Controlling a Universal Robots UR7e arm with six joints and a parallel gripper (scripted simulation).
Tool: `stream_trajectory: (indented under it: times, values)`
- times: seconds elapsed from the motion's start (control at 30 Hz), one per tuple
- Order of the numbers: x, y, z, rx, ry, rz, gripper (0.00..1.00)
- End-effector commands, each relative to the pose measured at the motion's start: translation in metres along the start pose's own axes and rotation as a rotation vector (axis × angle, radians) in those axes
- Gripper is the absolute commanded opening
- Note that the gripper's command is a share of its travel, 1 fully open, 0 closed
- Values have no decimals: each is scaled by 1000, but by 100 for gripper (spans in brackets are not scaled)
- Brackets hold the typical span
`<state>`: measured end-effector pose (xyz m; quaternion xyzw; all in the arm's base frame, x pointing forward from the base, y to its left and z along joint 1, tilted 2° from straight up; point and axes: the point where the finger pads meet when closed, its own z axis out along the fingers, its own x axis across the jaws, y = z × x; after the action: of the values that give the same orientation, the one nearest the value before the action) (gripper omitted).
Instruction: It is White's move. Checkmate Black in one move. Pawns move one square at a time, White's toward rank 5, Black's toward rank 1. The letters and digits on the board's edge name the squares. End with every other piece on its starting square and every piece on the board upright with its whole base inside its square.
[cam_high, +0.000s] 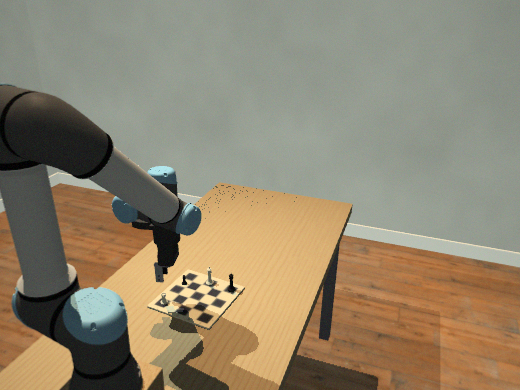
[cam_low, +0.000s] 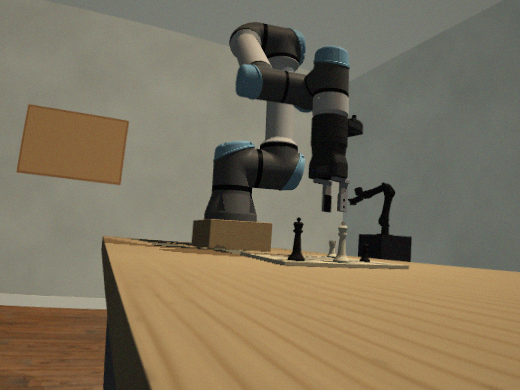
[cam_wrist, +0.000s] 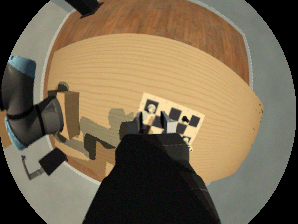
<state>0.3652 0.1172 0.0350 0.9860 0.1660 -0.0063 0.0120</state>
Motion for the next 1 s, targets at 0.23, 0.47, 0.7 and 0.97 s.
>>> stream_trajectory:
  times: [0.23,0.47,0.7,0.97]
  values:
    - [0,0,1,0,1,0,73]
    - [0,0,7,-1,1,0,73]
    - [0,0,13,-1,1,0,73]
    - [1,0,26,-1,1,0,73]
